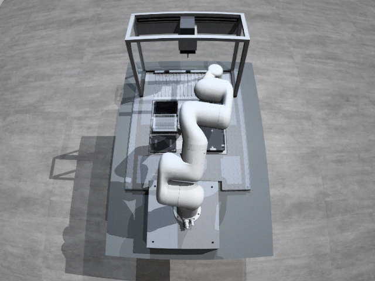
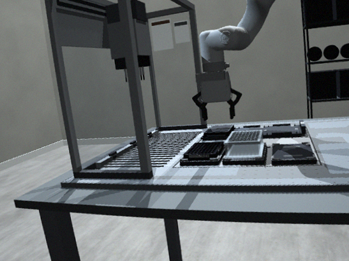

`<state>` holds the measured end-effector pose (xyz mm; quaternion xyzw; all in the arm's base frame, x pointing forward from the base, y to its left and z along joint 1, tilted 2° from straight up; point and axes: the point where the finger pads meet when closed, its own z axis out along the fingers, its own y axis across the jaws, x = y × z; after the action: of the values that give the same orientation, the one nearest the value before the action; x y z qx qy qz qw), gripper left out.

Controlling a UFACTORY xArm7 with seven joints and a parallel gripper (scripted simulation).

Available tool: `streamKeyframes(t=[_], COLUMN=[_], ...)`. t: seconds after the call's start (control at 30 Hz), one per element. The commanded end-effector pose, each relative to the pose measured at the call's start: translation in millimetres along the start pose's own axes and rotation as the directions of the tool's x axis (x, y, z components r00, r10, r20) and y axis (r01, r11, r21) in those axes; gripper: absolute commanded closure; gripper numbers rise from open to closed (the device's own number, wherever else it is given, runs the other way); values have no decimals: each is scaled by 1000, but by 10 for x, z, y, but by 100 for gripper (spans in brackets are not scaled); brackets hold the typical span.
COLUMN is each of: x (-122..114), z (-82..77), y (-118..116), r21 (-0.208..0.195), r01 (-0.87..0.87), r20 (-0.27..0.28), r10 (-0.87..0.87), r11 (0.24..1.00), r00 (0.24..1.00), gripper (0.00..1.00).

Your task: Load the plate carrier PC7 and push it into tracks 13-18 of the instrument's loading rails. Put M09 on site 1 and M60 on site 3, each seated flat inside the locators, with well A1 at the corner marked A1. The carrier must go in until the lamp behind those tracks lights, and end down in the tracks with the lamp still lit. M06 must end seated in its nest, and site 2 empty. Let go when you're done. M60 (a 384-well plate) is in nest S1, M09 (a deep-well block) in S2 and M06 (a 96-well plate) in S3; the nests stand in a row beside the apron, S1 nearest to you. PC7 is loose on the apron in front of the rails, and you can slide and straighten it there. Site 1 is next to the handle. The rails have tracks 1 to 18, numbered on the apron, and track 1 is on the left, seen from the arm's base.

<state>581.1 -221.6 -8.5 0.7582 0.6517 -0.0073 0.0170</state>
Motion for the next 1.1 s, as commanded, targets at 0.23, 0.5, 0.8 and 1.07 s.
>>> streamKeyframes(t=[0.23, 0.5, 0.8, 1.07], x=[-3, -3, -3, -3], z=[-200, -334, -450, -584], y=[15, 14, 14, 14], r21=[-4, -4, -4, -4], r01=[0, 0, 0, 0], r20=[1, 1, 1, 1], r10=[0, 0, 0, 0], r11=[1000, 1000, 1000, 1000], r00=[1000, 1000, 1000, 1000], gripper=[0, 0, 0, 0])
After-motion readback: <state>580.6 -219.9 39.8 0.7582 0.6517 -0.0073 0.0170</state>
